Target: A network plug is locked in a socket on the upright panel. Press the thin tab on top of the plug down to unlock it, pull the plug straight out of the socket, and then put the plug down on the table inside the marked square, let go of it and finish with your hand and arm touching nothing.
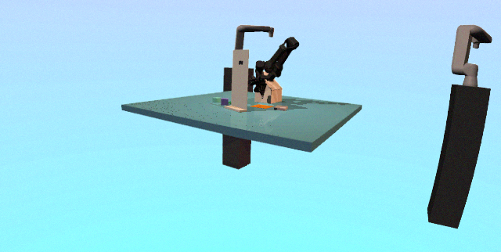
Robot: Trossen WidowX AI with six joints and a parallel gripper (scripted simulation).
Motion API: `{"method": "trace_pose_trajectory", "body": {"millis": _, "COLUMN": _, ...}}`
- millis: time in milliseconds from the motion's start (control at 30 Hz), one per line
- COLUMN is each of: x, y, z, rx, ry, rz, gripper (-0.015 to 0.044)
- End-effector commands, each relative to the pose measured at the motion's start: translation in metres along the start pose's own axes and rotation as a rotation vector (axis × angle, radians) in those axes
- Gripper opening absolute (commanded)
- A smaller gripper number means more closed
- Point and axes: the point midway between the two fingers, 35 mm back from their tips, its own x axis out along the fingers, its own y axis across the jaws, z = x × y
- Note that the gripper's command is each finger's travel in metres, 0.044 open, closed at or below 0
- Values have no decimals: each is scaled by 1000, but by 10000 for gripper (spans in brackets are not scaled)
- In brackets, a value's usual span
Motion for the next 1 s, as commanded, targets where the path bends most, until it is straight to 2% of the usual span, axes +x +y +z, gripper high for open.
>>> {"method": "trace_pose_trajectory", "body": {"millis": 0, "x": 3, "y": -4, "z": 0, "rx": 12, "ry": -2, "rz": -7, "gripper": 0}}
{"method": "trace_pose_trajectory", "body": {"millis": 967, "x": 18, "y": -15, "z": 2, "rx": 12, "ry": -4, "rz": -11, "gripper": 0}}
